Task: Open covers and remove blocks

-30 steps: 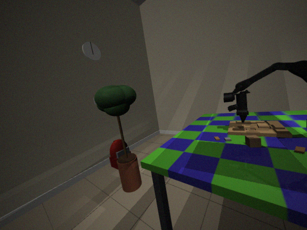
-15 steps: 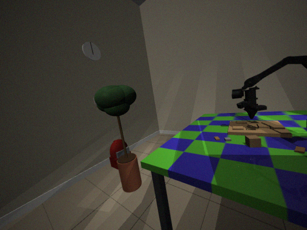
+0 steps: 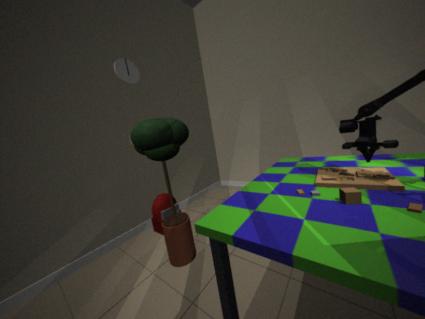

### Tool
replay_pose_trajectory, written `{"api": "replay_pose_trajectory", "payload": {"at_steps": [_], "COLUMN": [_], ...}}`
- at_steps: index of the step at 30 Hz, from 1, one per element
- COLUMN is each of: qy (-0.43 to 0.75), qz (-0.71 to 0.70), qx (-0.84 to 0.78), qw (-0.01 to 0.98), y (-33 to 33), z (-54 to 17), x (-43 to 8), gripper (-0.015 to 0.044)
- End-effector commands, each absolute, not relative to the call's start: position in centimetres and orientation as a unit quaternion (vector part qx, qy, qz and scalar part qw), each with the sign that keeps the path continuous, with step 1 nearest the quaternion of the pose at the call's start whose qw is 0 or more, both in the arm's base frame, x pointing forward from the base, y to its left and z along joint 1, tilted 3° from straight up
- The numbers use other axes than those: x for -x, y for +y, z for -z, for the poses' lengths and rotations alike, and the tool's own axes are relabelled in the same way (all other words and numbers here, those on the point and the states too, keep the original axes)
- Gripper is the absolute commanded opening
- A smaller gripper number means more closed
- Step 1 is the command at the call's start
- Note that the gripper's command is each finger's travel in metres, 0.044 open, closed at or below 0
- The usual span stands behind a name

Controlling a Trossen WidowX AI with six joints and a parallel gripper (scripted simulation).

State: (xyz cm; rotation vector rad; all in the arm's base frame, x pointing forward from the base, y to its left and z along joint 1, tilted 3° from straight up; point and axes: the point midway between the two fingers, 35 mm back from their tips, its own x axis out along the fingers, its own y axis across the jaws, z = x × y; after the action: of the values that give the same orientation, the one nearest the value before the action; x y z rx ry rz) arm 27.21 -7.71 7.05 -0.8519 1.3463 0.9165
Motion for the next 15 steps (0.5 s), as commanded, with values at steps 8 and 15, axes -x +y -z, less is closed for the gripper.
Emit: {"api": "replay_pose_trajectory", "payload": {"at_steps": [8, 15], "qy": [0.505, 0.505], "qz": [-0.492, -0.492], "qx": [0.471, 0.471], "qw": [0.531, 0.531], "y": [-8.4, -8.4], "z": [-6.4, -6.4], "x": [-22.9, -22.9], "gripper": [0.0000, 0.0000]}}
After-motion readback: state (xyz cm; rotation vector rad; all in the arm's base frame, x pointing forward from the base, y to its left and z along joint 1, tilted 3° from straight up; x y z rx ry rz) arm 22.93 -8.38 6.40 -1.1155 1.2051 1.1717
